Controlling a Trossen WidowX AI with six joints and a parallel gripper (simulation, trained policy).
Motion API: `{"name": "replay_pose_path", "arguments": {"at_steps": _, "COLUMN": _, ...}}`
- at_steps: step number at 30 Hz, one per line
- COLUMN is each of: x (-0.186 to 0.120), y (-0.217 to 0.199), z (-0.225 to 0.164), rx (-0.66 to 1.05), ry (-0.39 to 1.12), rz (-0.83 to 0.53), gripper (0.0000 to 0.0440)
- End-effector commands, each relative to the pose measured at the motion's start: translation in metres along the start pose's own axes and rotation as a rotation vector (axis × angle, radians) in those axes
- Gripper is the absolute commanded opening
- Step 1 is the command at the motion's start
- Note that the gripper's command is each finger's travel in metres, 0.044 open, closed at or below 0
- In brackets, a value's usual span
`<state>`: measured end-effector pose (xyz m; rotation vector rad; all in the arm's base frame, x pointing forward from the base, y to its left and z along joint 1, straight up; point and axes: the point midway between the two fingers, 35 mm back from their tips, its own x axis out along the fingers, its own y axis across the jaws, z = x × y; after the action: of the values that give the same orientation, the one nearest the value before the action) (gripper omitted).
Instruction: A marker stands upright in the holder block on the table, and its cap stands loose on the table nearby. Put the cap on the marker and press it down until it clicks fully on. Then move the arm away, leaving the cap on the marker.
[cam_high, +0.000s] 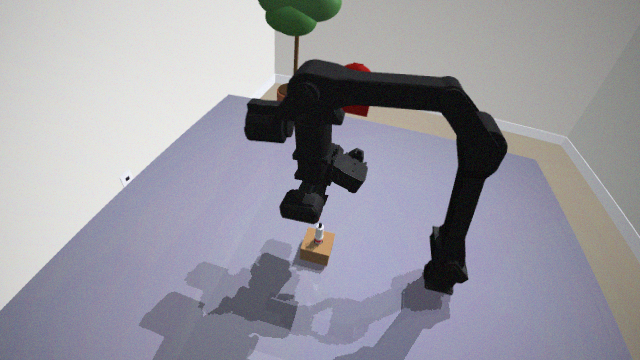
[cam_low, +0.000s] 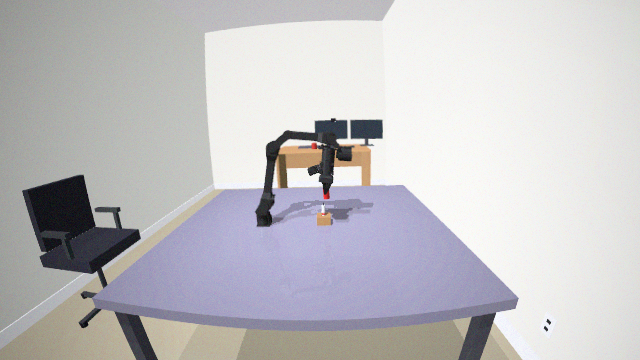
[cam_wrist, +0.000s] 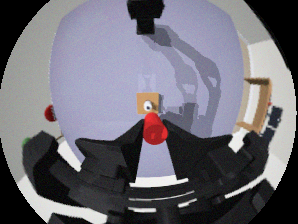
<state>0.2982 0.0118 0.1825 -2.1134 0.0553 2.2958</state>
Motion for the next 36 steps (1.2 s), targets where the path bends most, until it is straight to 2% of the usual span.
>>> {"name": "replay_pose_path", "arguments": {"at_steps": 1, "x": 0.002, "y": 0.005, "z": 0.006, "rx": 0.000, "ry": -0.021, "rz": -0.004, "gripper": 0.0000}}
{"name": "replay_pose_path", "arguments": {"at_steps": 19, "x": 0.026, "y": 0.007, "z": 0.013, "rx": -0.012, "ry": -0.058, "rz": -0.017, "gripper": 0.0000}}
{"name": "replay_pose_path", "arguments": {"at_steps": 36, "x": 0.071, "y": 0.005, "z": 0.015, "rx": -0.042, "ry": -0.102, "rz": -0.046, "gripper": 0.0000}}
